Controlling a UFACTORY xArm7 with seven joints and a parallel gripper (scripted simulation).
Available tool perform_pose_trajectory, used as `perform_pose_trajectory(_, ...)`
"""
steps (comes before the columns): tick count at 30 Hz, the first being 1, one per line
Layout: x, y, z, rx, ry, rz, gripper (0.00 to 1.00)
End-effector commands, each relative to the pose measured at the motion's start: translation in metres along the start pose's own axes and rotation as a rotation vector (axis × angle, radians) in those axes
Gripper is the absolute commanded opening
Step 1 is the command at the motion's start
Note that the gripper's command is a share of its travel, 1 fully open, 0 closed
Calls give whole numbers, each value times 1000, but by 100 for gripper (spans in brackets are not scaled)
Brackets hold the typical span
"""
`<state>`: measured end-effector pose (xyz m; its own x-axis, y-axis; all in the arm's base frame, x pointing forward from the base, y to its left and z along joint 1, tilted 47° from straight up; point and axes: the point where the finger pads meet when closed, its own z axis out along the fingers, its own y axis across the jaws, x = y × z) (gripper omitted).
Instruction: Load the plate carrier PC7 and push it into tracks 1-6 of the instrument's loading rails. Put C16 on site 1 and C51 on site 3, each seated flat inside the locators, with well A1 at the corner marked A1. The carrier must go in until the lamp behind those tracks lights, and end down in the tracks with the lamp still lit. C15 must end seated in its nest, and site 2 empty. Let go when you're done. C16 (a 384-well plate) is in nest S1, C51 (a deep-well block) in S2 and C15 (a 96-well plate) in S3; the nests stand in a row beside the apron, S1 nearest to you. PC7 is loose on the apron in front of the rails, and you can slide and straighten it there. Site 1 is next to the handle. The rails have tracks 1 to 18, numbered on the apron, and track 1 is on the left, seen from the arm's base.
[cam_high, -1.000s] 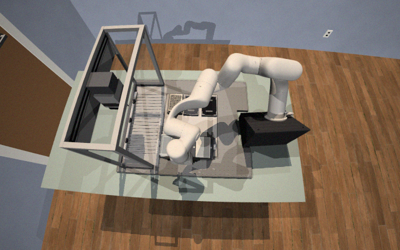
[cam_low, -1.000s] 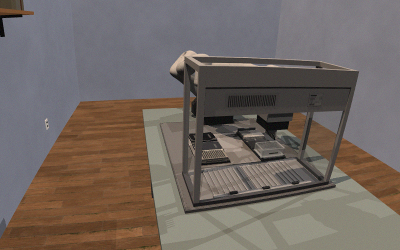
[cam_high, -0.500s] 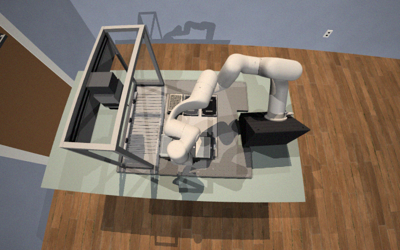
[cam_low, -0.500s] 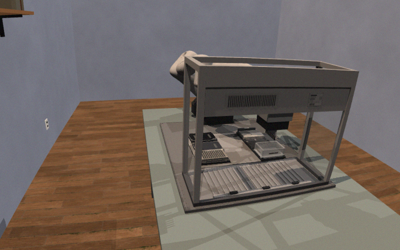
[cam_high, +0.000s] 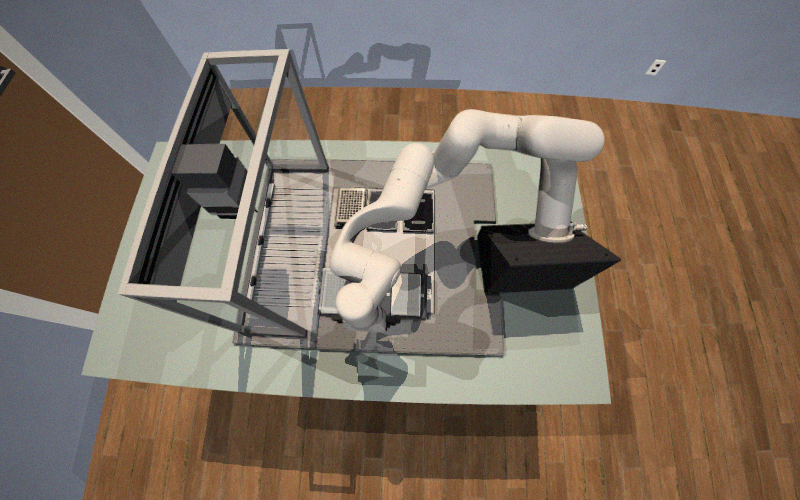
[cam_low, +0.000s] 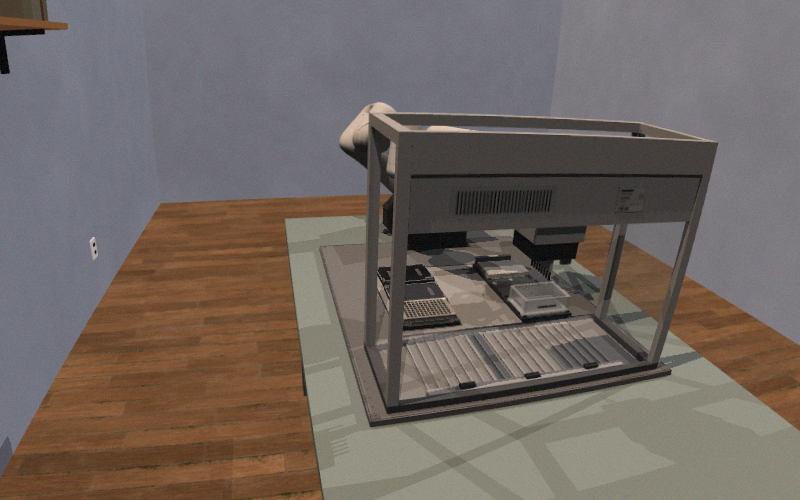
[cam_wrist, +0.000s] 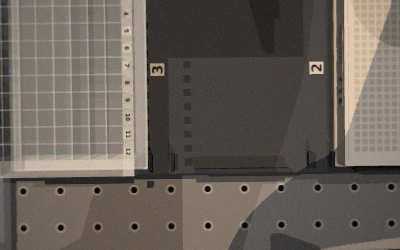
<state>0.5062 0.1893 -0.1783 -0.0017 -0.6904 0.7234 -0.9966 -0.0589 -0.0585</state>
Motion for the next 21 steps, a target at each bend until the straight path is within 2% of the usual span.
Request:
perform_pose_trajectory(1,-1,-1,6,2,-4,0,100)
perform_pose_trajectory(21,-1,-1,36,2,-3,0,100)
